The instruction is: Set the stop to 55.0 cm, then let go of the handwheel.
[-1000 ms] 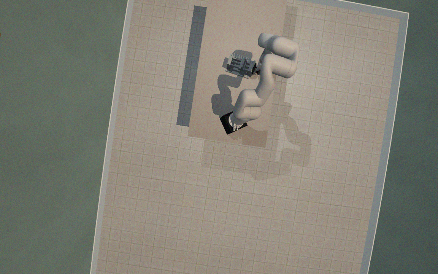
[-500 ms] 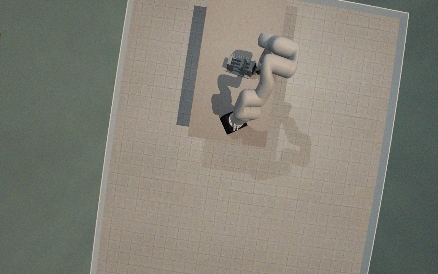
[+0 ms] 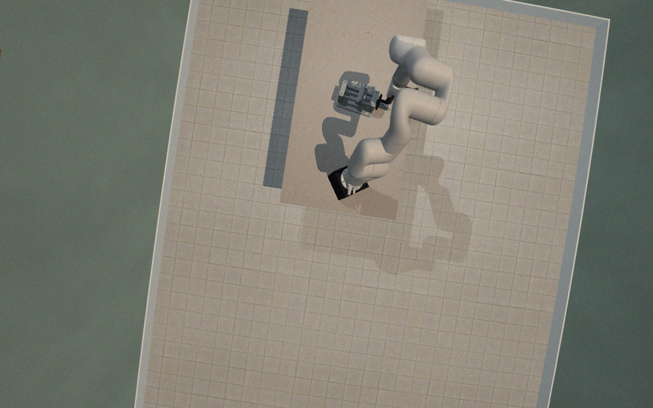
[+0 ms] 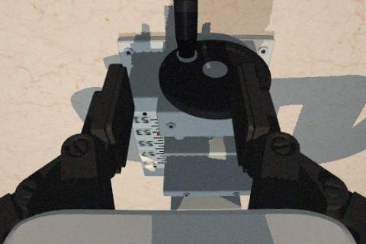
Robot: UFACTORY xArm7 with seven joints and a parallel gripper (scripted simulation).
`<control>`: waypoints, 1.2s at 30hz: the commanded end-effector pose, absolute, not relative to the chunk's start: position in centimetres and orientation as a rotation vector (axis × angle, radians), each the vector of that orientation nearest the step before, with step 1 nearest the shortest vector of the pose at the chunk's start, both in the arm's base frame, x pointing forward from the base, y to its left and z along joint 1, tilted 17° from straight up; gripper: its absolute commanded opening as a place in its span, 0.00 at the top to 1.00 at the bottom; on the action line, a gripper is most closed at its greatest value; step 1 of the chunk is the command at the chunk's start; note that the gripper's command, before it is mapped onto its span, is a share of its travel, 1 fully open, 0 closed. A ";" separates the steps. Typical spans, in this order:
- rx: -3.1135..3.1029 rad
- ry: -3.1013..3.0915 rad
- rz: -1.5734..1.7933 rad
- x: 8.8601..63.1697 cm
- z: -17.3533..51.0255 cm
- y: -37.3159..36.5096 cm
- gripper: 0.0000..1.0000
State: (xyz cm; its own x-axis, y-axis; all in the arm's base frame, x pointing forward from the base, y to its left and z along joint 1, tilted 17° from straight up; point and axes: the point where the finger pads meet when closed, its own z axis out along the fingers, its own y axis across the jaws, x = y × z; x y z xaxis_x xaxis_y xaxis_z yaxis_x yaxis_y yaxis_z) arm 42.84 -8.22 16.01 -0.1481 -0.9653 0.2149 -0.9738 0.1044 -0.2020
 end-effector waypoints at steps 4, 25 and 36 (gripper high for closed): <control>2.030 -2.311 0.462 42.6 17.0 -7.9 0.43; 2.030 -2.311 0.462 42.4 18.3 -7.6 0.43; 2.030 -2.311 0.462 46.8 18.3 -4.6 0.43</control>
